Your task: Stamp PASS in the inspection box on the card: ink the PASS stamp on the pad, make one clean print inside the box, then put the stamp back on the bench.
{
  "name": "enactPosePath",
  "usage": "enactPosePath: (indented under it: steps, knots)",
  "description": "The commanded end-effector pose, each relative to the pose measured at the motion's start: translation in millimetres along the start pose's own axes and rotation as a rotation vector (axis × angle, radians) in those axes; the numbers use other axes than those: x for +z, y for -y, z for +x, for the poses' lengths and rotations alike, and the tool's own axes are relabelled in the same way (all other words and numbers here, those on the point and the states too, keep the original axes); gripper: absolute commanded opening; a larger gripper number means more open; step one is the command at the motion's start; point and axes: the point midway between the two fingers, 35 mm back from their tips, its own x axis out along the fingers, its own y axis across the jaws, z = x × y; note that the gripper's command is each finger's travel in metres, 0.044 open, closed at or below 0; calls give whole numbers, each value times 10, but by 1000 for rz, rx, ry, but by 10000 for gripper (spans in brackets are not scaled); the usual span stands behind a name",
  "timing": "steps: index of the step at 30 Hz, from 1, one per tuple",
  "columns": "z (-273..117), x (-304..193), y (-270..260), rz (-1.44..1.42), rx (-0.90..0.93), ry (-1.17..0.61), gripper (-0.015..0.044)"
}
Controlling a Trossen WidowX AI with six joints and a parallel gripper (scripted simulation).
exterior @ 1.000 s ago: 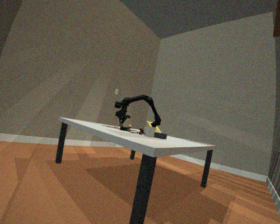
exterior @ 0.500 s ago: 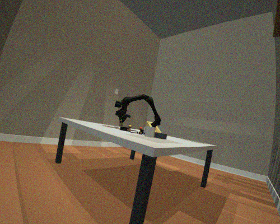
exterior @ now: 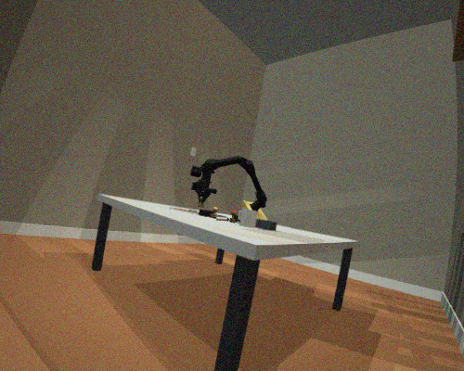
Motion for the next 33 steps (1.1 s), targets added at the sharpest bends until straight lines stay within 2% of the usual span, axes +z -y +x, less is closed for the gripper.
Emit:
enactPosePath:
  steps: [1, 33]
  knots:
    - [-27, -2, 1, -3, -3, -2, 0]
    - [-186, -13, -4, -3, -5, -4, 0]
